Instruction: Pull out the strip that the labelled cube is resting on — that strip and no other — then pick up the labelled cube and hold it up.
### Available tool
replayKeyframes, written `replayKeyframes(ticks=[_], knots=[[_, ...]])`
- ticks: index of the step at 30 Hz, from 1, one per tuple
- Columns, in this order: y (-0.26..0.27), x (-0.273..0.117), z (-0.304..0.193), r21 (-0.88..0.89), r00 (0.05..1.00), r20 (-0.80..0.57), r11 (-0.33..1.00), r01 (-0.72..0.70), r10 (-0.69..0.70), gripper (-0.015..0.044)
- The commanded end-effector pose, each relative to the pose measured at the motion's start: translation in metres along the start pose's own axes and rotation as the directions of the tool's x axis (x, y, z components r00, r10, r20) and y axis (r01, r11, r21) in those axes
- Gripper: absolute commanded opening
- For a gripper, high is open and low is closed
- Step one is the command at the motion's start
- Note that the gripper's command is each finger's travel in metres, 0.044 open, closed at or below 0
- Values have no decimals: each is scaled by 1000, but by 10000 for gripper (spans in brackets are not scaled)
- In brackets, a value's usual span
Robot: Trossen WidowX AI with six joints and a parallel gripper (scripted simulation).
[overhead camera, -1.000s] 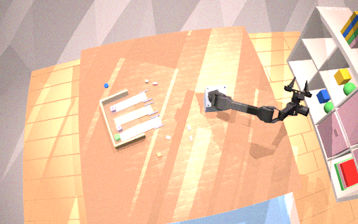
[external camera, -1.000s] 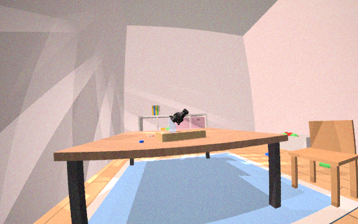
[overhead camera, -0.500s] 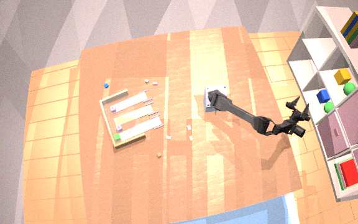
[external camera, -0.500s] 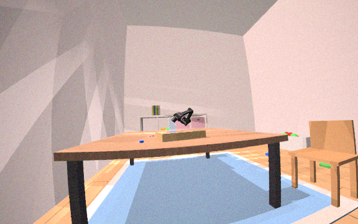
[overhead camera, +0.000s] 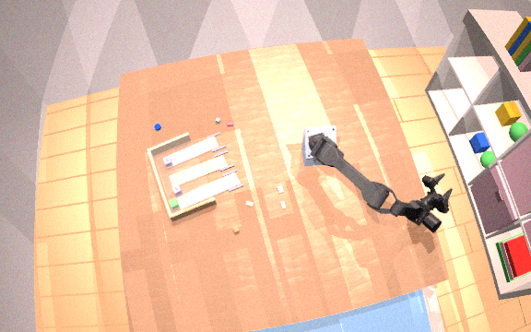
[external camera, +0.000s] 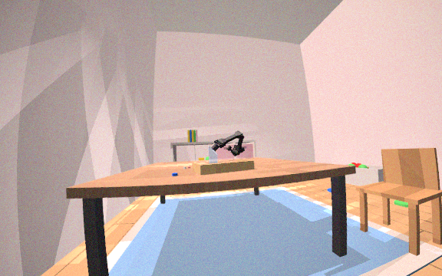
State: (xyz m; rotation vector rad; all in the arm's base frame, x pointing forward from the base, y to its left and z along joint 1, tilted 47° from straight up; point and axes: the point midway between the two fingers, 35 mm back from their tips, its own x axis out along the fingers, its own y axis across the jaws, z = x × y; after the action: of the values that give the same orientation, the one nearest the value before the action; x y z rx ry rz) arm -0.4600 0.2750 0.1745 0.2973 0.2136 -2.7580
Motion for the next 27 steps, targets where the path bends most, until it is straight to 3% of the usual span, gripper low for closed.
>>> replayKeyframes(ticks=[1, 14, 27], knots=[[-20, -35, 12, 49, 993, -23, 992, 119, -118, 400], [-65, -145, 48, 187, 894, -67, 874, 448, -444, 400], [-80, -267, 82, 325, 682, -91, 626, 709, -725, 400]])
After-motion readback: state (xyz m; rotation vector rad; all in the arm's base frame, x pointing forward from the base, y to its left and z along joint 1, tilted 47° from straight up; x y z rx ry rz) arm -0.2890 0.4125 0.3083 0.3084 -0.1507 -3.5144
